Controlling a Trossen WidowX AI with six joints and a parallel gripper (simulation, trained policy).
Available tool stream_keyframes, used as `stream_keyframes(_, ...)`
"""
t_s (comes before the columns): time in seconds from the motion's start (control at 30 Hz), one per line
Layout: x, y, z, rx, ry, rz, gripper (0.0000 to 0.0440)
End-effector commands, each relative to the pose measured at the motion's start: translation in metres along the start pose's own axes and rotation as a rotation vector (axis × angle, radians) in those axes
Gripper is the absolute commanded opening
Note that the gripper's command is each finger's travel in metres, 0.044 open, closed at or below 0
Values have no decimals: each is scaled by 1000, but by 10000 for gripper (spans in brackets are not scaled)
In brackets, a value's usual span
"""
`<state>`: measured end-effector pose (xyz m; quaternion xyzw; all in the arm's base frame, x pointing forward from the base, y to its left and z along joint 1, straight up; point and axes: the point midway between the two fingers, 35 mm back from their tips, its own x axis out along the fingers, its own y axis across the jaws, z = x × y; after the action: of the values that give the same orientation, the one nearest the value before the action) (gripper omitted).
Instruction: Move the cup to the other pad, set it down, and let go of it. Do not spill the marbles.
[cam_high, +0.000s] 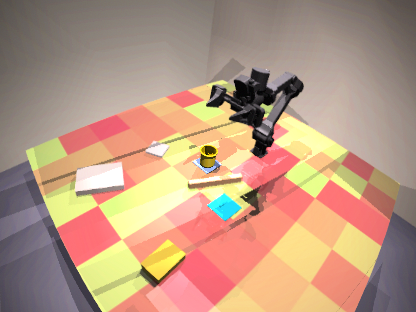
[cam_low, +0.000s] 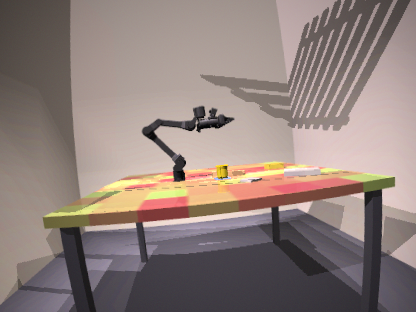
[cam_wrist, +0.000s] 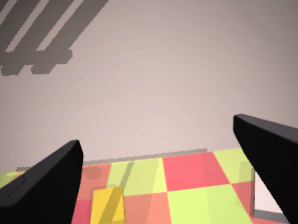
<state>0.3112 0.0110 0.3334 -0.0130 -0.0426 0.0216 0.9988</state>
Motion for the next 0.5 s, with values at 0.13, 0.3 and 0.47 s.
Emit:
stream_keyframes(0.13, -1, 0, -6, 36, 45, -8, 269)
stream_keyframes(0.3, -2, 4, -13, 82, 104, -5, 137)
stream_keyframes(0.47, -1, 10, -20, 130, 177, 7, 94)
